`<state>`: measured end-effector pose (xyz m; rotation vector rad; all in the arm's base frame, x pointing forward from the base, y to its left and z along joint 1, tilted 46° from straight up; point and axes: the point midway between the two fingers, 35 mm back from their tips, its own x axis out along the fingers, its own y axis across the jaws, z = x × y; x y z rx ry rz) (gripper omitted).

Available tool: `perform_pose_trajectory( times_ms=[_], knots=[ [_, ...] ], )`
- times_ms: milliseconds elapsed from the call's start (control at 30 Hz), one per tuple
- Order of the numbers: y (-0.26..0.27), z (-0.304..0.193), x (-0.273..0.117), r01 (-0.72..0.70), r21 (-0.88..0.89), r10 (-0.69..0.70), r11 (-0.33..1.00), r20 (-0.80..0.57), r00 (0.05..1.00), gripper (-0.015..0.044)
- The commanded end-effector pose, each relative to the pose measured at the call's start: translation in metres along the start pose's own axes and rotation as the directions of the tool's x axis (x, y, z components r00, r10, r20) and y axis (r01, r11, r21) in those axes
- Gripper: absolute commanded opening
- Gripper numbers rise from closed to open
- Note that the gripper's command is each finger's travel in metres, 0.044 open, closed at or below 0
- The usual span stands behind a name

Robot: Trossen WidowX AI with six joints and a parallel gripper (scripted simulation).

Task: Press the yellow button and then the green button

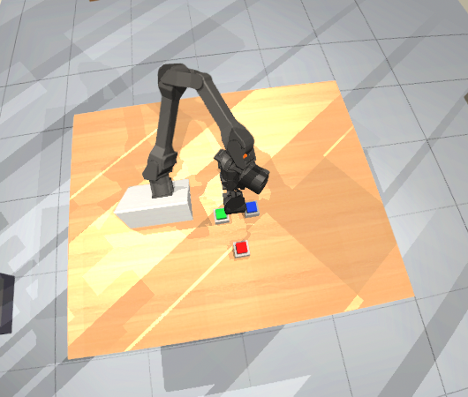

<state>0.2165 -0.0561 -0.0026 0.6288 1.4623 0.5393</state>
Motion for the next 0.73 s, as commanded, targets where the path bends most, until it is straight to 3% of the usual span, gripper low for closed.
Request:
perform_pose_trajectory(
  times_ms=[0, 200, 400, 700],
  knots=[
    [0.059, 0.030, -0.021, 0.019, -0.009, -0.019, 1.000, 0.017, 1.000, 0.0256],
    [0.149, 0.040, -0.038, 0.002, -0.015, -0.002, 1.000, 0.022, 1.000, 0.0400],
    [0.233, 0.020, -0.052, -0.042, -0.023, 0.042, 0.999, 0.010, 0.999, 0.0400],
    [0.236, 0.018, -0.053, -0.044, -0.023, 0.044, 0.999, 0.009, 0.999, 0.0400]
  ],
)
